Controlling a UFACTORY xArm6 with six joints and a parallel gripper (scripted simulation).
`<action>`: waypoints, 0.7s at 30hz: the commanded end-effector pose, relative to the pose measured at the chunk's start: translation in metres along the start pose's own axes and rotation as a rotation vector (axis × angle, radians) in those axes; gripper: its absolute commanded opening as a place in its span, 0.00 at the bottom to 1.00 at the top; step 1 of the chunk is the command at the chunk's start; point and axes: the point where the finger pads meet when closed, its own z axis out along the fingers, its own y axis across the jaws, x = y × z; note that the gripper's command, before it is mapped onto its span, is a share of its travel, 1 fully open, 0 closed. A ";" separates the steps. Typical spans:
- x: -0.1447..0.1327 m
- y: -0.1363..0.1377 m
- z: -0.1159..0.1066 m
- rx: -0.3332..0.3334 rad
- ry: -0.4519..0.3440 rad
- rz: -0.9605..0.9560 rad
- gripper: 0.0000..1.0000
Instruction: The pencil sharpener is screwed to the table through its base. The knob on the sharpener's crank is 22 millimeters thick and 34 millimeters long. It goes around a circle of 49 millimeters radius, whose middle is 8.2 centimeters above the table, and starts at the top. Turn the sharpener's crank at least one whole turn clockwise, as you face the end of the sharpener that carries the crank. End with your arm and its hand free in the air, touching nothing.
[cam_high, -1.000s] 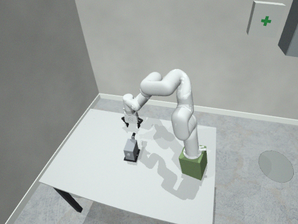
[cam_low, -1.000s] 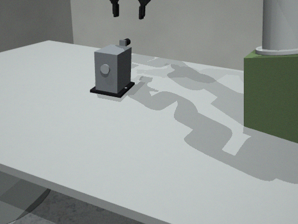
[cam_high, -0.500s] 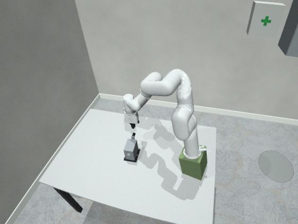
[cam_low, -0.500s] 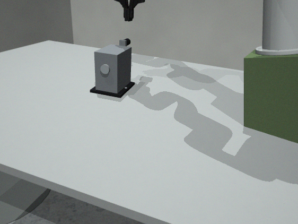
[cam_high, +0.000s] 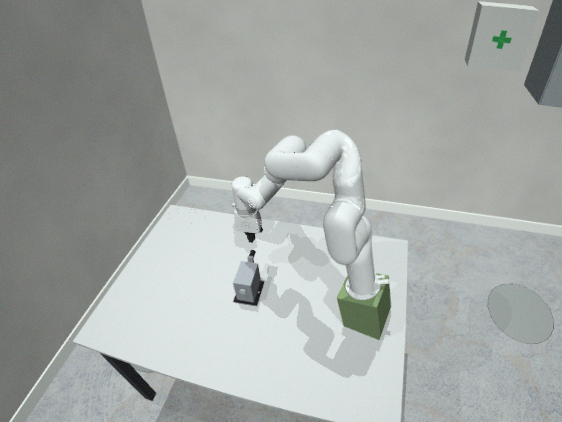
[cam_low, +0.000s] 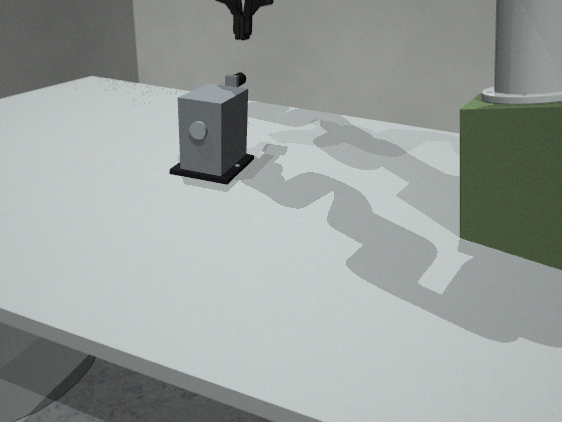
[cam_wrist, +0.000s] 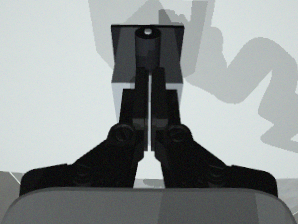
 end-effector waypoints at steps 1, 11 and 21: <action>0.000 -0.001 -0.001 0.004 0.001 0.000 0.00; 0.000 -0.001 -0.001 0.004 0.001 0.000 0.00; 0.000 -0.001 -0.001 0.004 0.001 0.000 0.54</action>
